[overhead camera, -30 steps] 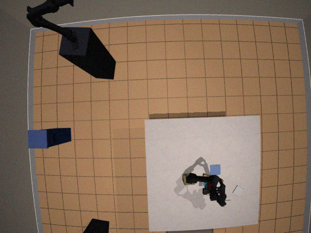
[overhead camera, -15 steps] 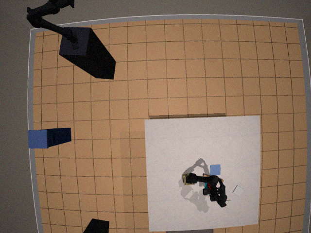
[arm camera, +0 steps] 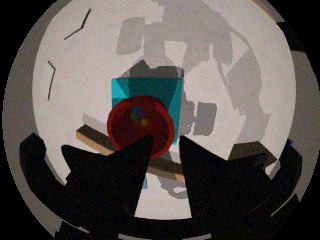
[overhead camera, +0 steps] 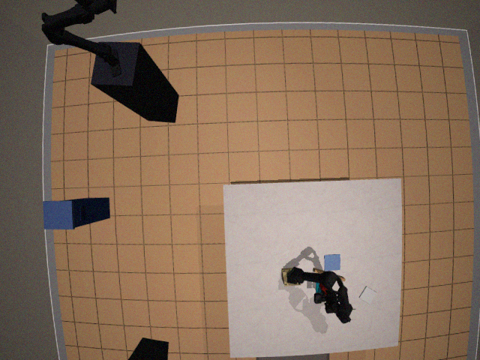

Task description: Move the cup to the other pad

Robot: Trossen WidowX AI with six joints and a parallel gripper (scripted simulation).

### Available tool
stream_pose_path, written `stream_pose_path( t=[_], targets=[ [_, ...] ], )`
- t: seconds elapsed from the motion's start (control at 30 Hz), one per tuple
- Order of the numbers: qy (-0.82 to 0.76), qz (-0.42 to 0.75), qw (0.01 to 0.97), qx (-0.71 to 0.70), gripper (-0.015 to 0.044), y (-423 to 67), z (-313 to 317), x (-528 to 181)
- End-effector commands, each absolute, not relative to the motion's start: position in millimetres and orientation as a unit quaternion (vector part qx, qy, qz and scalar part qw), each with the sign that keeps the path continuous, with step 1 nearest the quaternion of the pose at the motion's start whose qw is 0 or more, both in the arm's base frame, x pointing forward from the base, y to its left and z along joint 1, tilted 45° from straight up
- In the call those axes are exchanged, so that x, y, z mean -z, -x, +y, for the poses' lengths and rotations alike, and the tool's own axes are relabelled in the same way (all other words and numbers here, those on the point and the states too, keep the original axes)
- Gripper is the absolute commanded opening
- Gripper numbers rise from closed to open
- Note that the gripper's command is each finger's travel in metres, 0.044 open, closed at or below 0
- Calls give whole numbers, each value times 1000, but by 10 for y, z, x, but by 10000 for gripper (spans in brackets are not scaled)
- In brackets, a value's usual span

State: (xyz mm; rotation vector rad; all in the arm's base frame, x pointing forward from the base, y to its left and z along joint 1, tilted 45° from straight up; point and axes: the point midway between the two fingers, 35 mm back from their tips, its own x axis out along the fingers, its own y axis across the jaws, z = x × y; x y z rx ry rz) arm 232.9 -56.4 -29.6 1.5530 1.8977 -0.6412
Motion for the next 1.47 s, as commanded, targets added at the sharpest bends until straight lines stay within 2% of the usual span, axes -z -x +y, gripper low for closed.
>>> stream_pose_path(
  t=[0.0, 0.23, 0.63, 1.17, 1.43],
  targets=[
    [-584, 712, 306, 241, 128, -2351, -639, 222],
    [-584, 712, 306, 241, 128, -2324, -658, 182],
    [-585, 713, 300, 242, 440, -2329, -667, 178],
    [-584, 712, 306, 242, 440, -2390, -1049, -241],
    [-586, 713, 300, 242, 440, -2371, -1028, -232]
  ],
)
